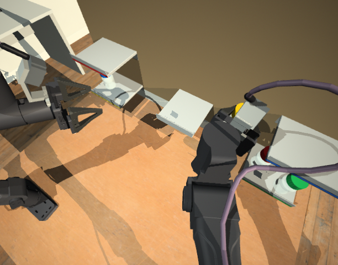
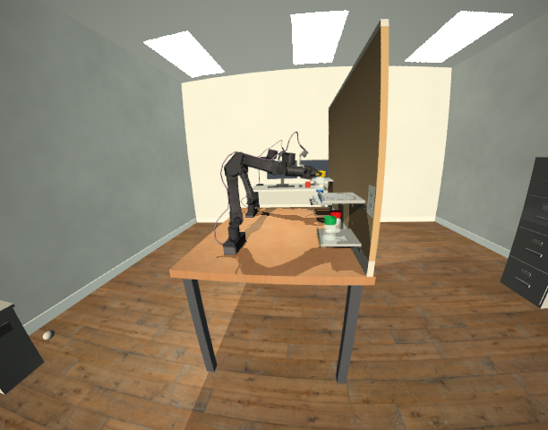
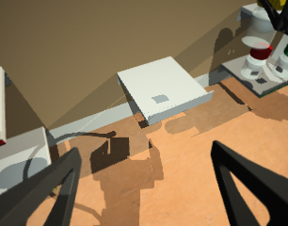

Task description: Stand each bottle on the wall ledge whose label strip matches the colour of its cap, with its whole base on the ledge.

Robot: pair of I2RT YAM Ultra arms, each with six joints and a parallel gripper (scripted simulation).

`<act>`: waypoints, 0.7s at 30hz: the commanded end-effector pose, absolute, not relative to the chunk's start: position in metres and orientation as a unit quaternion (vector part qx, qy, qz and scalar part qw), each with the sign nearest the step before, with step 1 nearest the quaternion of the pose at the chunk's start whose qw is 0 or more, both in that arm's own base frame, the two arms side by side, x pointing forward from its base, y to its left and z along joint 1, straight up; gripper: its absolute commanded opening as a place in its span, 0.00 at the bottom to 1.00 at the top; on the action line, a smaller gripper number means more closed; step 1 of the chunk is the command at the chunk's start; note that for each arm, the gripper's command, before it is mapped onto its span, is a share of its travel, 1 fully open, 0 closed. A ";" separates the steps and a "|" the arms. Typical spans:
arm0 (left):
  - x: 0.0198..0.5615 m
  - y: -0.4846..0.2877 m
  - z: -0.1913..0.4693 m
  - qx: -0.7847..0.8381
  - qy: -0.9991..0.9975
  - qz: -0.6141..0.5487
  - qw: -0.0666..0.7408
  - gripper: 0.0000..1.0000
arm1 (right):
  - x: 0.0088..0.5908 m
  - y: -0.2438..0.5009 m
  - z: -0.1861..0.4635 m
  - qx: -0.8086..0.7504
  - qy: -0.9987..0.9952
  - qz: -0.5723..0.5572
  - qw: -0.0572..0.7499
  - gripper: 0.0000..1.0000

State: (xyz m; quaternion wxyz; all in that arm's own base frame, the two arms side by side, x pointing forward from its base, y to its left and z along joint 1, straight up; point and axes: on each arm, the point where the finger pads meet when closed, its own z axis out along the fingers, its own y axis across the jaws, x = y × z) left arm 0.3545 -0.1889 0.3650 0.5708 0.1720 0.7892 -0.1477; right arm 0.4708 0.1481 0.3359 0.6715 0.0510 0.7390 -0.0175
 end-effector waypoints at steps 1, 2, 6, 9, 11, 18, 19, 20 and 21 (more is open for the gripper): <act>0.320 -0.202 0.383 0.206 0.816 -0.155 0.517 1.00 | 0.463 0.190 0.352 0.097 0.707 -0.038 0.700 0.50; 0.311 -0.207 0.393 0.214 0.813 -0.162 0.517 1.00 | 0.457 0.209 0.345 0.091 0.709 -0.036 0.698 0.50; 0.284 -0.216 0.436 0.236 0.793 -0.186 0.530 1.00 | 0.434 0.263 0.326 0.076 0.715 -0.029 0.695 0.50; 0.280 -0.217 0.441 0.239 0.790 -0.190 0.531 1.00 | 0.429 0.272 0.323 0.073 0.715 -0.028 0.694 0.50; 0.272 -0.219 0.451 0.245 0.785 -0.197 0.534 1.00 | 0.420 0.289 0.317 0.067 0.717 -0.025 0.694 0.50; 0.268 -0.222 0.464 0.247 0.773 -0.207 0.547 1.00 | 0.409 0.315 0.310 0.042 0.720 -0.013 0.692 0.50; 0.268 -0.222 0.464 0.247 0.773 -0.207 0.547 1.00 | 0.410 0.314 0.306 0.037 0.722 -0.013 0.691 0.50; 0.268 -0.222 0.464 0.247 0.773 -0.207 0.547 1.00 | 0.411 0.314 0.313 0.032 0.718 0.001 0.695 0.50; 0.268 -0.222 0.464 0.247 0.773 -0.207 0.547 1.00 | 0.411 0.316 0.318 0.024 0.715 0.014 0.698 0.50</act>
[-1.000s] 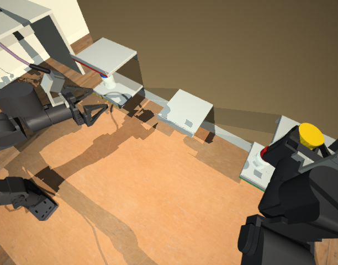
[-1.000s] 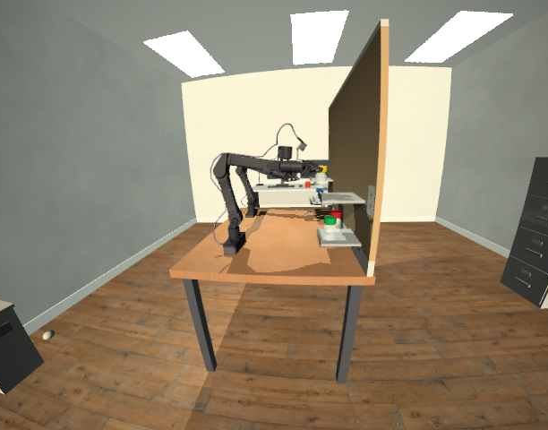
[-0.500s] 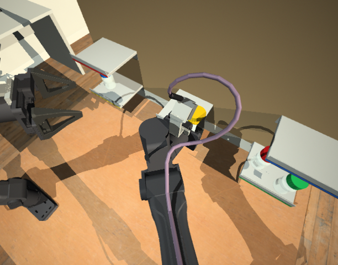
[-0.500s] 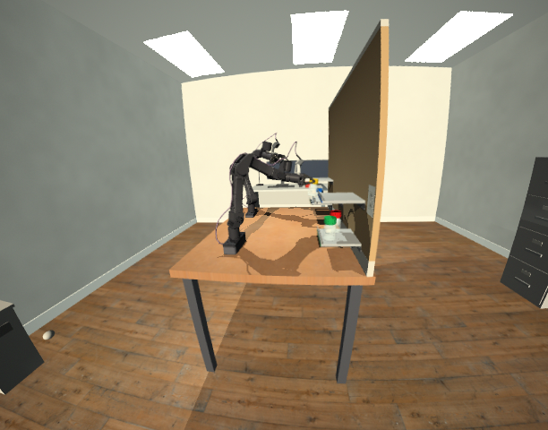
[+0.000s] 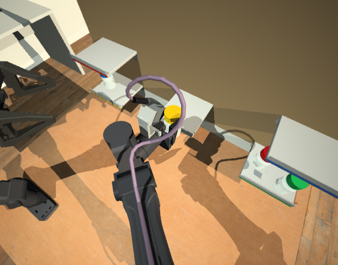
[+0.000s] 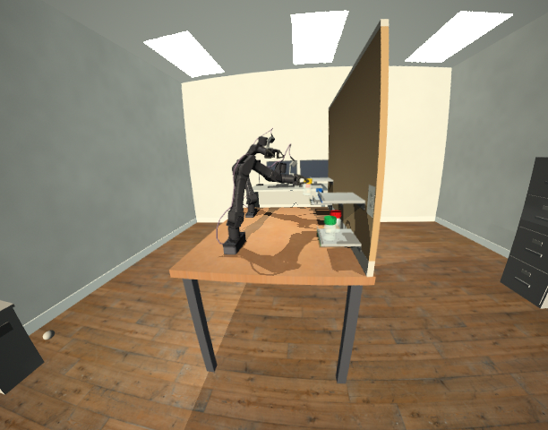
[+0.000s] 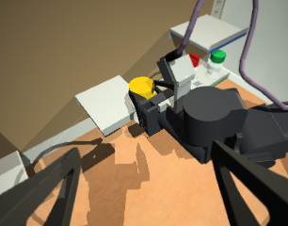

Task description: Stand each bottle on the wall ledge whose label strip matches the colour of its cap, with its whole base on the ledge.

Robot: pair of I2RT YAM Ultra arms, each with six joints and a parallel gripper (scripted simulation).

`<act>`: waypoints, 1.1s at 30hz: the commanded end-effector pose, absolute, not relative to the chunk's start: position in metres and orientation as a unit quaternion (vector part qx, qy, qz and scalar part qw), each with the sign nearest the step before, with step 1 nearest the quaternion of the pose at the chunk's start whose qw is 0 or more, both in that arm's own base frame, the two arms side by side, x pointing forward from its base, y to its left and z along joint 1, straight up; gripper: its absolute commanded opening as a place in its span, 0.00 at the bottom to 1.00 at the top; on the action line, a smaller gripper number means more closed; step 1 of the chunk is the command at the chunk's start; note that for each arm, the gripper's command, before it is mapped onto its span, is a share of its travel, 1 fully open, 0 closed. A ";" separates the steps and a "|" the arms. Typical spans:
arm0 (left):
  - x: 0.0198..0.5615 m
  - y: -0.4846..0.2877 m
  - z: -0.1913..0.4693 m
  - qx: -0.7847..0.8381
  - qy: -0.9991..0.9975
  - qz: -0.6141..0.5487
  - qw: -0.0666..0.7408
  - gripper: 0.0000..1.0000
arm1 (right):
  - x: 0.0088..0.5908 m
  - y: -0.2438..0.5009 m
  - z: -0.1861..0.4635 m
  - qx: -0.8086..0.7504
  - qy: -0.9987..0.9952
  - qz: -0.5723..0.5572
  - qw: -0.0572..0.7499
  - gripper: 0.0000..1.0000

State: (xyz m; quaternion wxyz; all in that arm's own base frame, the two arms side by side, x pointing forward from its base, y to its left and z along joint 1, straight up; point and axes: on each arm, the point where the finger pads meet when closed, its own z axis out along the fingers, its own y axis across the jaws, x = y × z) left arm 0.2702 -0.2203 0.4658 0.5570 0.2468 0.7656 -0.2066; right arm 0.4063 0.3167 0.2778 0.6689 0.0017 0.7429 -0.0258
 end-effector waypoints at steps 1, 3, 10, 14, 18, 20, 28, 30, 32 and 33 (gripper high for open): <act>0.268 -0.222 0.464 0.247 0.773 -0.207 0.547 1.00 | 0.411 0.320 0.319 0.013 0.713 0.026 0.701 0.50; 0.268 -0.222 0.464 0.247 0.773 -0.207 0.547 1.00 | 0.410 0.322 0.315 -0.005 0.714 0.035 0.700 0.50; 0.268 -0.219 0.463 0.248 0.773 -0.203 0.548 1.00 | 0.406 0.321 0.314 -0.087 0.700 0.100 0.701 0.50; 0.268 -0.219 0.463 0.248 0.773 -0.203 0.548 1.00 | 0.406 0.314 0.311 -0.109 0.696 0.116 0.700 0.50; 0.268 -0.219 0.463 0.248 0.773 -0.203 0.548 1.00 | 0.409 0.305 0.310 -0.106 0.698 0.111 0.700 0.50; 0.268 -0.219 0.463 0.248 0.773 -0.203 0.548 1.00 | 0.410 0.305 0.312 -0.105 0.699 0.109 0.699 0.50; 0.268 -0.219 0.463 0.248 0.773 -0.203 0.548 1.00 | 0.408 0.308 0.298 -0.109 0.704 0.109 0.693 0.50; 0.268 -0.219 0.463 0.248 0.773 -0.203 0.548 1.00 | 0.409 0.309 0.302 -0.108 0.701 0.111 0.696 0.50; 0.268 -0.219 0.463 0.248 0.773 -0.203 0.548 1.00 | 0.409 0.309 0.302 -0.108 0.701 0.111 0.696 0.50; 0.268 -0.219 0.463 0.248 0.773 -0.203 0.548 1.00 | 0.409 0.309 0.302 -0.108 0.701 0.111 0.696 0.50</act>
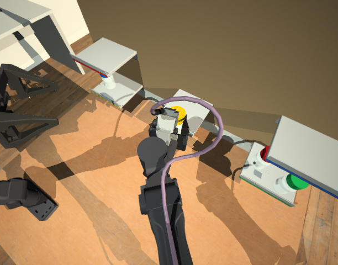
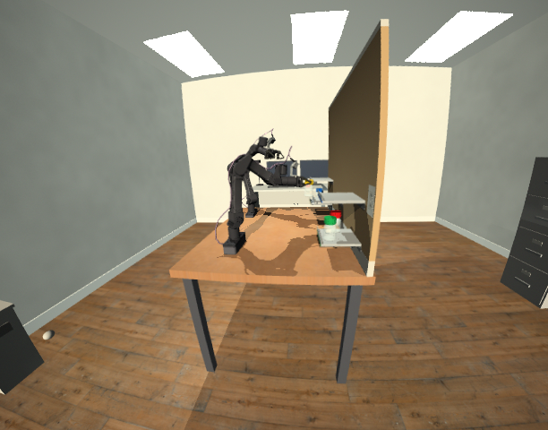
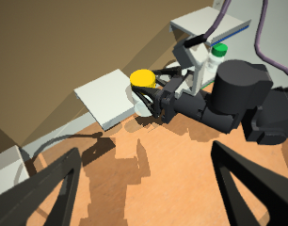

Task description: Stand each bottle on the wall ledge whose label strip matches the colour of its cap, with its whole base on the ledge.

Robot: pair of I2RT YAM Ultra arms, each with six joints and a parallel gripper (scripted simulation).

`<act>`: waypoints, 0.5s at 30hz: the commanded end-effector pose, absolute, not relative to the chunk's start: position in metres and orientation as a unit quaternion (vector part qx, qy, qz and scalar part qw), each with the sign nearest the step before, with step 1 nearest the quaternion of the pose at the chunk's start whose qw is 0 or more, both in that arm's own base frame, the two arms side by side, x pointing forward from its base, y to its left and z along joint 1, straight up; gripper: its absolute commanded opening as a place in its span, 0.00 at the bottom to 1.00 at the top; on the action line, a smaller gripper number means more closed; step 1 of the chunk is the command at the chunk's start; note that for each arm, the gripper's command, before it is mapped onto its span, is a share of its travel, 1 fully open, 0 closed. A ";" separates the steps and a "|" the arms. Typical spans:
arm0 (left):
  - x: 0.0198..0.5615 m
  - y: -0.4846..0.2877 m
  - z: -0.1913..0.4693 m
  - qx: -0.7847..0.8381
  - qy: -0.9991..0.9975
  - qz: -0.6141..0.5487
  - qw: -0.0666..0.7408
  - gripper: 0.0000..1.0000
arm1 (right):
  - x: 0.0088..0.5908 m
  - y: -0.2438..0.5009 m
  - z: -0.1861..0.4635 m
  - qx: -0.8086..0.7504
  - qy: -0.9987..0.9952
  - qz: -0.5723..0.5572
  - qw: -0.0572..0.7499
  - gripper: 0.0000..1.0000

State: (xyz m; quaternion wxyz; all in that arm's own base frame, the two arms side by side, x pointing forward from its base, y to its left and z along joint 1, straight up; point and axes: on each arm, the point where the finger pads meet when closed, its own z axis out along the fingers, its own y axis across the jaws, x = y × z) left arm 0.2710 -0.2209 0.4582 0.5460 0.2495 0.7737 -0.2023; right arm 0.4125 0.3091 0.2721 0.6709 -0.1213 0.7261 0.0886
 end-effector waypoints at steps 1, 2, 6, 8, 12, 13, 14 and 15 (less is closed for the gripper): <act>0.268 -0.219 0.463 0.248 0.773 -0.203 0.548 1.00 | 0.409 0.309 0.302 -0.108 0.701 0.111 0.696 0.50; 0.268 -0.219 0.463 0.248 0.773 -0.203 0.548 1.00 | 0.409 0.309 0.302 -0.108 0.701 0.111 0.696 0.50; 0.268 -0.219 0.463 0.248 0.773 -0.203 0.548 1.00 | 0.405 0.310 0.320 -0.105 0.695 0.117 0.701 0.50; 0.268 -0.219 0.463 0.248 0.773 -0.203 0.548 1.00 | 0.403 0.309 0.329 -0.108 0.699 0.115 0.698 0.50; 0.268 -0.219 0.463 0.248 0.773 -0.203 0.548 1.00 | 0.402 0.309 0.333 -0.105 0.695 0.118 0.701 0.50; 0.268 -0.219 0.463 0.248 0.773 -0.203 0.548 1.00 | 0.402 0.309 0.333 -0.105 0.695 0.118 0.701 0.50; 0.268 -0.219 0.463 0.248 0.773 -0.203 0.548 1.00 | 0.402 0.309 0.333 -0.105 0.695 0.118 0.701 0.50; 0.268 -0.219 0.463 0.248 0.773 -0.203 0.548 1.00 | 0.403 0.309 0.333 -0.105 0.695 0.117 0.701 0.50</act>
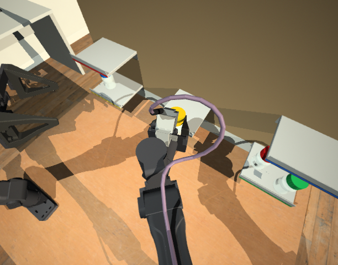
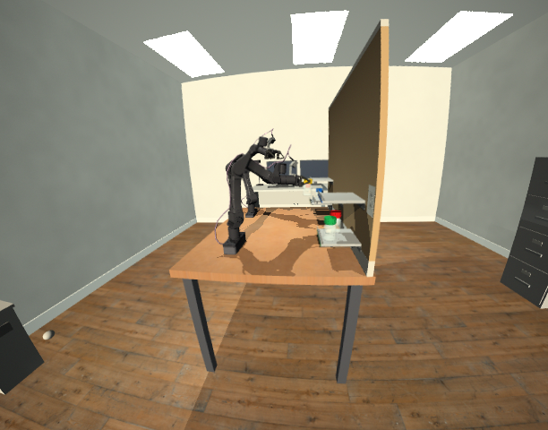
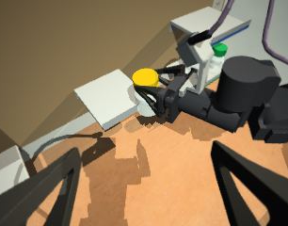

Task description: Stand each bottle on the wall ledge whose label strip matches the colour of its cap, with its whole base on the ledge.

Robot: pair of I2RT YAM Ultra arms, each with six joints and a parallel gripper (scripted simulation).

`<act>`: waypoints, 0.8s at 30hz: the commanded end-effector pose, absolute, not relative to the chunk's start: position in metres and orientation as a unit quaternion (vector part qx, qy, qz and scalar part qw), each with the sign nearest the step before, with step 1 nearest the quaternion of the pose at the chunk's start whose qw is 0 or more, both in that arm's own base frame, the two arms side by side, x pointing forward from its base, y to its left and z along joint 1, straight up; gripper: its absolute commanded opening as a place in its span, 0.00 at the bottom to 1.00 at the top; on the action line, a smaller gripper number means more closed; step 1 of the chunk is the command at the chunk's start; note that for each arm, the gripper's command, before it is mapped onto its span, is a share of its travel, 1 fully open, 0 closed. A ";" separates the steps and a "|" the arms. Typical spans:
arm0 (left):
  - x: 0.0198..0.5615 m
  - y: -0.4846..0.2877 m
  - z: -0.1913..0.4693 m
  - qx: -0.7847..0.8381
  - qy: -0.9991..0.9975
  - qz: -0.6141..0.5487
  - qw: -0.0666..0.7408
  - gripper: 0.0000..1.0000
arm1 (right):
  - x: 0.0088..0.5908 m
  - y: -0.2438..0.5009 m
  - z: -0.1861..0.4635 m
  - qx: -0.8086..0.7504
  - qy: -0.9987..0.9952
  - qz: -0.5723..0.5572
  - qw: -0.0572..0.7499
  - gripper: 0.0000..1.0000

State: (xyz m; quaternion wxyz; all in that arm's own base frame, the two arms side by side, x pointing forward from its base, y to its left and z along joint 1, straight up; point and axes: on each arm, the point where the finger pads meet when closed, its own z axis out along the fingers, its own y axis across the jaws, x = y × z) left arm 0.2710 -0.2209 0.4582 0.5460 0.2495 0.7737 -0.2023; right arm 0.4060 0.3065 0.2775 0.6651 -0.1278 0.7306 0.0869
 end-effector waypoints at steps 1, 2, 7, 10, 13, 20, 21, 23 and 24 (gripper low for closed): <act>0.268 -0.219 0.463 0.248 0.773 -0.203 0.548 1.00 | 0.403 0.309 0.333 -0.105 0.695 0.117 0.701 0.50; 0.268 -0.219 0.463 0.248 0.773 -0.203 0.548 1.00 | 0.402 0.310 0.336 -0.105 0.691 0.124 0.705 0.50; 0.268 -0.219 0.463 0.248 0.773 -0.203 0.548 1.00 | 0.407 0.311 0.333 -0.105 0.692 0.122 0.704 0.50; 0.268 -0.219 0.463 0.248 0.773 -0.203 0.548 1.00 | 0.416 0.313 0.330 -0.105 0.692 0.121 0.704 0.50; 0.268 -0.219 0.463 0.248 0.773 -0.203 0.548 1.00 | 0.423 0.315 0.332 -0.104 0.689 0.125 0.706 0.50; 0.268 -0.219 0.463 0.248 0.773 -0.203 0.548 1.00 | 0.452 0.325 0.338 -0.096 0.681 0.134 0.714 0.50; 0.268 -0.219 0.463 0.248 0.773 -0.203 0.548 1.00 | 0.457 0.326 0.339 -0.094 0.680 0.135 0.715 0.50; 0.268 -0.219 0.463 0.248 0.773 -0.203 0.548 1.00 | 0.461 0.328 0.340 -0.093 0.679 0.136 0.716 0.50; 0.268 -0.219 0.463 0.248 0.773 -0.203 0.548 1.00 | 0.461 0.328 0.340 -0.093 0.679 0.136 0.716 0.50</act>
